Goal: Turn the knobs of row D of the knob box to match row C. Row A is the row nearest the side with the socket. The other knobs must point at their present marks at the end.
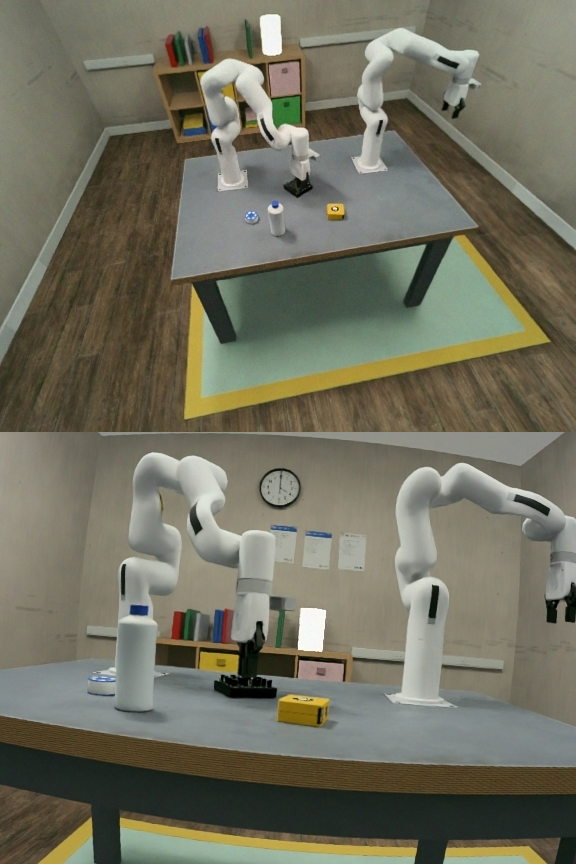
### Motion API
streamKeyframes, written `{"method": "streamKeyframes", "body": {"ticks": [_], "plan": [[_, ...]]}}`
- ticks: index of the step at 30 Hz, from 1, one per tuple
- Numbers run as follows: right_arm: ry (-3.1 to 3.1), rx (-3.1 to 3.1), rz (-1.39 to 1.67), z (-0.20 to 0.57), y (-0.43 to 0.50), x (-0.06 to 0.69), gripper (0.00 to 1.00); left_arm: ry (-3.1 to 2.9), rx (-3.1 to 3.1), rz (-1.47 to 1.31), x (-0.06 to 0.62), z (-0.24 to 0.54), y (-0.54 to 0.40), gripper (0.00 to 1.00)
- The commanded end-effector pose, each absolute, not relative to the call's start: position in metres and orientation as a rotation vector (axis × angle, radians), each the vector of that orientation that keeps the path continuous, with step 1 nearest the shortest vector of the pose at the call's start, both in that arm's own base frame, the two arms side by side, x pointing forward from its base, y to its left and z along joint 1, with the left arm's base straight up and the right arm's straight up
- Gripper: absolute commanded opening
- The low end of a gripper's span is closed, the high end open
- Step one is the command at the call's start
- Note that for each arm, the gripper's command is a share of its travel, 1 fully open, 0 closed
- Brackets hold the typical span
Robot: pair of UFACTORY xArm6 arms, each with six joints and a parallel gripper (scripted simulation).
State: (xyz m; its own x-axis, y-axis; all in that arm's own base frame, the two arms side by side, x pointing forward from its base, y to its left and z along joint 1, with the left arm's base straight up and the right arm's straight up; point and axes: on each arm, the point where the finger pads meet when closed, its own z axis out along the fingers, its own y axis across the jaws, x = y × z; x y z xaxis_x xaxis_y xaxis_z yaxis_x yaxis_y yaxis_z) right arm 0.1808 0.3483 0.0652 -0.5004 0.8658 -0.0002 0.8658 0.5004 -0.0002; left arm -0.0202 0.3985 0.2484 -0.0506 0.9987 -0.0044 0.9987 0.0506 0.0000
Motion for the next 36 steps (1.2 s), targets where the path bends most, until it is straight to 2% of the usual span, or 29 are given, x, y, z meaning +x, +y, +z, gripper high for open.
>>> {"method": "streamKeyframes", "body": {"ticks": [1,36], "plan": [[2.721,1.57,0.006,0.064,0.35,0.182,0.21,2.277,2.165,0.0,-0.02,0.25,0.399,1.0],[2.721,1.57,0.006,0.054,0.35,0.182,0.21,2.277,2.165,0.0,-0.02,0.25,0.399,1.0]]}}
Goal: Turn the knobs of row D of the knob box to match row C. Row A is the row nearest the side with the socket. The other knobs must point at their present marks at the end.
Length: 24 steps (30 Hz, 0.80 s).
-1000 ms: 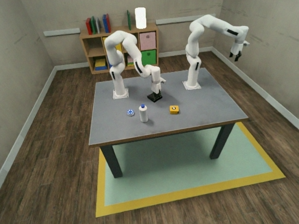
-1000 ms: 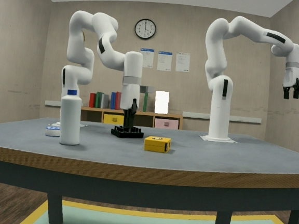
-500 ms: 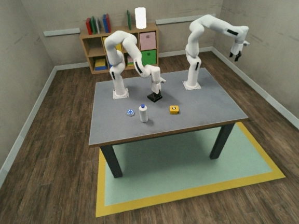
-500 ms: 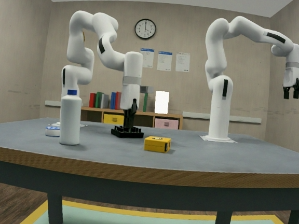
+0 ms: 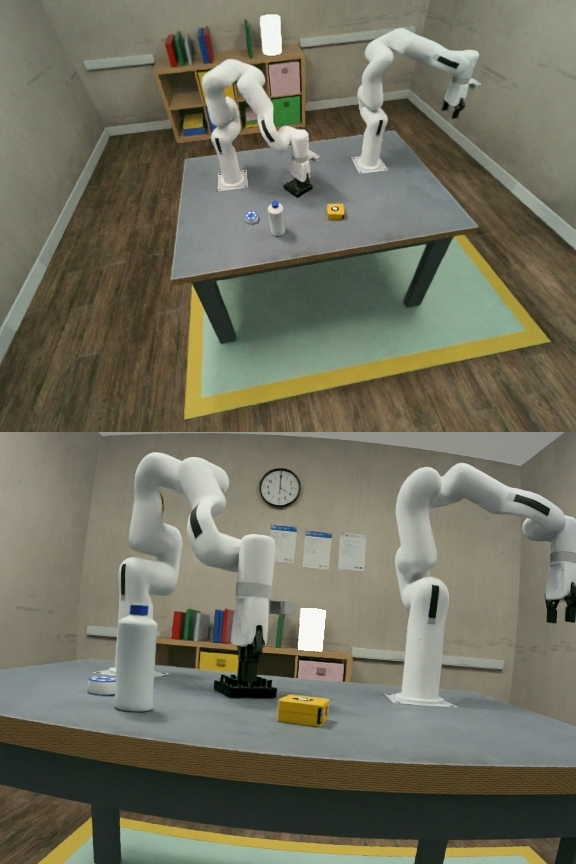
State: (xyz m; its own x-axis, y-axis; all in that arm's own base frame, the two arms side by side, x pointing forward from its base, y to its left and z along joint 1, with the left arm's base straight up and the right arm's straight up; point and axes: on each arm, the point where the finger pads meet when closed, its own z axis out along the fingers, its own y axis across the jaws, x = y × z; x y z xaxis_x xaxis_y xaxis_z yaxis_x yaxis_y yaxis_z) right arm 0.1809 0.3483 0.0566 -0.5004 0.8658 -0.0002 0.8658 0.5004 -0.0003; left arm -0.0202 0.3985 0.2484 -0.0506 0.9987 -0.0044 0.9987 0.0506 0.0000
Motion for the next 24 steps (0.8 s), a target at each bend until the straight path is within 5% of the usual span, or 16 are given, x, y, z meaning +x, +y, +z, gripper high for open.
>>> {"method": "streamKeyframes", "body": {"ticks": [1,17,18,24], "plan": [[2.721,1.57,0.006,0.0539,0.3498,0.1816,0.21,2.277,2.165,0.0,-0.0202,0.25,0.3995,1.0],[2.721,1.57,0.006,0.0537,0.3498,0.1816,0.21,2.277,2.165,0.0,-0.0202,0.25,0.3995,1.0],[2.721,1.57,0.006,0.0537,0.3498,0.1816,0.1,2.277,2.165,0.0,-0.0202,0.25,0.3995,1.0],[2.721,1.57,0.006,0.0537,0.3498,0.1816,0.1,2.277,2.165,0.0,-0.0202,0.25,0.3995,1.0]]}}
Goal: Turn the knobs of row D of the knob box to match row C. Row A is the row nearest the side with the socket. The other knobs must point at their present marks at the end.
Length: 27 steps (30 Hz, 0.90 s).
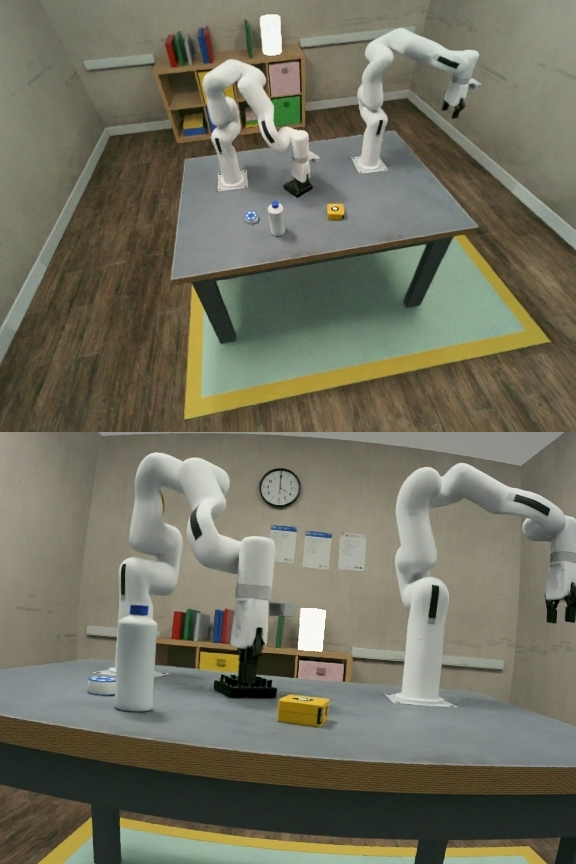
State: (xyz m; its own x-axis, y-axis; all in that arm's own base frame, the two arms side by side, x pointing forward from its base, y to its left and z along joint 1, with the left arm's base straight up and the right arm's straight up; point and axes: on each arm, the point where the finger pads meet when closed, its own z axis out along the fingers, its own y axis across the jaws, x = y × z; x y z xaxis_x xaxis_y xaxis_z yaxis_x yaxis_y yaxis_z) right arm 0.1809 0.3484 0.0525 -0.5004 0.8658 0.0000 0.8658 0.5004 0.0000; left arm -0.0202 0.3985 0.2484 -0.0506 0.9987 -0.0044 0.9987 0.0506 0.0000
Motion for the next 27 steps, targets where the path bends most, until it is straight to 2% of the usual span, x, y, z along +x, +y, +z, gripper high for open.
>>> {"method": "streamKeyframes", "body": {"ticks": [1,27], "plan": [[2.721,1.57,0.006,0.0537,0.3498,0.1816,0.1,2.277,2.165,0.0,-0.0202,0.25,0.3995,1.0],[2.759,1.502,0.006,0.0537,0.3498,0.1816,0.1,2.277,2.165,0.0,-0.0202,0.25,0.3995,1.0]]}}
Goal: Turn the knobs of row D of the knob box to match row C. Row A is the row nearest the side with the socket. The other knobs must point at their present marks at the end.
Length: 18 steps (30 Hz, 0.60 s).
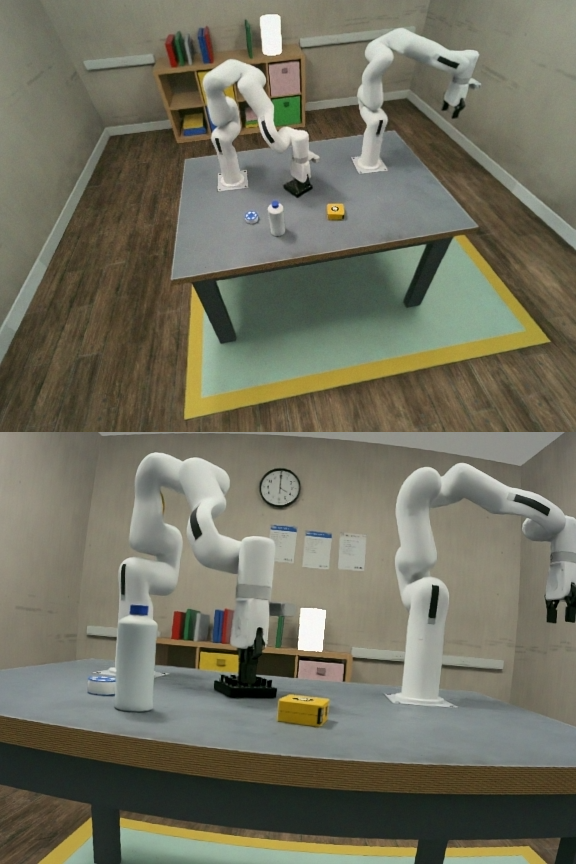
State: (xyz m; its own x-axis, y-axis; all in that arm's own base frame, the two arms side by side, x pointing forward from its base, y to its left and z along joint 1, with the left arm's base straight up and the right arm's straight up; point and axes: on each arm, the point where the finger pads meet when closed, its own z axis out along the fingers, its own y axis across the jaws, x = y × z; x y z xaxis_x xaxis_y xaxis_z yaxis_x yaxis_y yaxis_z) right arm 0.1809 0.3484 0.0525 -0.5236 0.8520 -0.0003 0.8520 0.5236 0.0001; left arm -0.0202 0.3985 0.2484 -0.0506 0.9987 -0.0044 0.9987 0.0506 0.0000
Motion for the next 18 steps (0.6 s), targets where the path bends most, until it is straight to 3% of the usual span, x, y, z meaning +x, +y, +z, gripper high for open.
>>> {"method": "streamKeyframes", "body": {"ticks": [1,18], "plan": [[2.765,1.491,0.006,0.0537,0.3498,0.1816,0.1,2.277,2.165,0.0,-0.0202,0.25,0.3995,1.0],[2.902,1.203,0.006,0.0537,0.3498,0.1816,0.1,2.277,2.165,0.0,-0.0202,0.25,0.3995,1.0]]}}
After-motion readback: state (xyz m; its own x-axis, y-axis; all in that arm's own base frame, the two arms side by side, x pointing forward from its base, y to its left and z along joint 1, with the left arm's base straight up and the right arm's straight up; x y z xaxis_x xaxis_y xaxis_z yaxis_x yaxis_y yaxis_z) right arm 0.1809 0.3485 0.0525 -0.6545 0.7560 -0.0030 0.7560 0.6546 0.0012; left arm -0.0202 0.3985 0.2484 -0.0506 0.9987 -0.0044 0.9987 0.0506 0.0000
